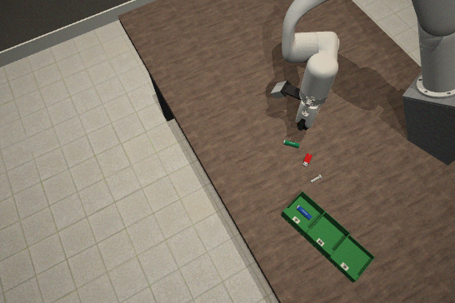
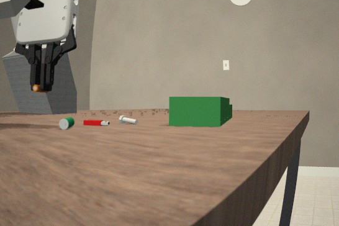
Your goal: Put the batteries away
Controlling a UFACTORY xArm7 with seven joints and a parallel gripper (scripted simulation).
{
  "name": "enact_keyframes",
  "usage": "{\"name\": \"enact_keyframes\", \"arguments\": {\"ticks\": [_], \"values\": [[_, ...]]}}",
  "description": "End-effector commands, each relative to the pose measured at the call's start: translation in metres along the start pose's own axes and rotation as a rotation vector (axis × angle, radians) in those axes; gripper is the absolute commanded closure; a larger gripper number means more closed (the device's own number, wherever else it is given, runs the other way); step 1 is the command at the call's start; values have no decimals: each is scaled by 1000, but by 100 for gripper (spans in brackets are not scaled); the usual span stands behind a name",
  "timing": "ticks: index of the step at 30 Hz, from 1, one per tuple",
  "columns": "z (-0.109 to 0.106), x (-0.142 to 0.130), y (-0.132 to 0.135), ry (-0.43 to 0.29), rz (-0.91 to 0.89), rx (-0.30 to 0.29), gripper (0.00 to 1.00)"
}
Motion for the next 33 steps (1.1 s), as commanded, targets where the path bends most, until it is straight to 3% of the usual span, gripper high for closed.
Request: {"name": "enact_keyframes", "arguments": {"ticks": [1, 20, 33], "values": [[-9, 1, -1, -1, -1, 0, 100], [-16, 1, -1, -1, -1, 0, 100], [-16, -15, -65, -1, -1, 1, 100]]}}
Point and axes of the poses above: the point where the finger pads meet when closed, its own z axis out along the fingers, its own y axis across the jaws, x = y × z, the point moved 1 cm from there along -z, back along the fingers, and after that the axes turned 10 degrees about -z, right-handed, at the moved point
